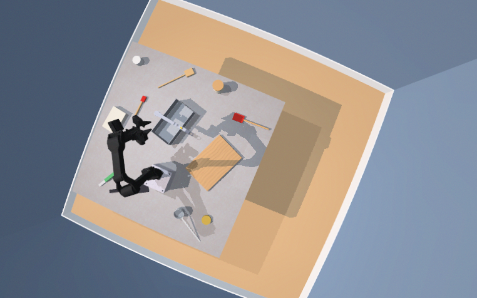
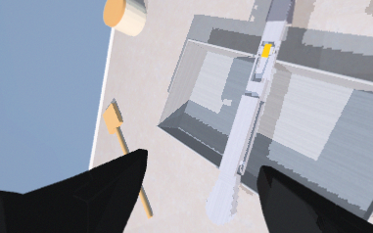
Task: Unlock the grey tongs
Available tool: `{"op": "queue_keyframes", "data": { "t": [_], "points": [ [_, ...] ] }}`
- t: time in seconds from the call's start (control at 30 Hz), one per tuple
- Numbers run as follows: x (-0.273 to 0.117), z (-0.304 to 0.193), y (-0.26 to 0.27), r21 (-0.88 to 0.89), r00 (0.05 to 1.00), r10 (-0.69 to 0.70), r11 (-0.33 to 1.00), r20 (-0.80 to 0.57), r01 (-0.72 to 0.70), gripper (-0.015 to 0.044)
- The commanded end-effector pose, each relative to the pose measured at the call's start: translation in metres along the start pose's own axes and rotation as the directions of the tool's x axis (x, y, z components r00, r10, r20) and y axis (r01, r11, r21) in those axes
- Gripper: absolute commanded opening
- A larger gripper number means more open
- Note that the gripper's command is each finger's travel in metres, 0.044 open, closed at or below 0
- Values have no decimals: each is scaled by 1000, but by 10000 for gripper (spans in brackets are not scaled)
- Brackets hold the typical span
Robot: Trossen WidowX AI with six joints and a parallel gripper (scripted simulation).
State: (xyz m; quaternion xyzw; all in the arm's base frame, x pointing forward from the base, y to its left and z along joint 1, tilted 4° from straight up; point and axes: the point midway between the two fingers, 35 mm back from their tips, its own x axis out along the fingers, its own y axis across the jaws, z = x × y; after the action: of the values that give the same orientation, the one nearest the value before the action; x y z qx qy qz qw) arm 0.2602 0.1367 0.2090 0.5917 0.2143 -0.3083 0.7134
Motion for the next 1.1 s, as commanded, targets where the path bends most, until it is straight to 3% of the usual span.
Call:
{"op": "queue_keyframes", "data": {
  "t": [0.0, 0.1, 0.27, 1.07],
  "points": [
    [62, 4, -15, 104, 995, -99, 990, -18, 100, 260],
    [110, 16, -31, 196, 986, -159, 967, -45, 165, 260],
    [157, 36, -53, 299, 975, -204, 928, -87, 221, 260],
    [171, 43, -59, 302, 975, -205, 927, -88, 222, 260]
  ]
}}
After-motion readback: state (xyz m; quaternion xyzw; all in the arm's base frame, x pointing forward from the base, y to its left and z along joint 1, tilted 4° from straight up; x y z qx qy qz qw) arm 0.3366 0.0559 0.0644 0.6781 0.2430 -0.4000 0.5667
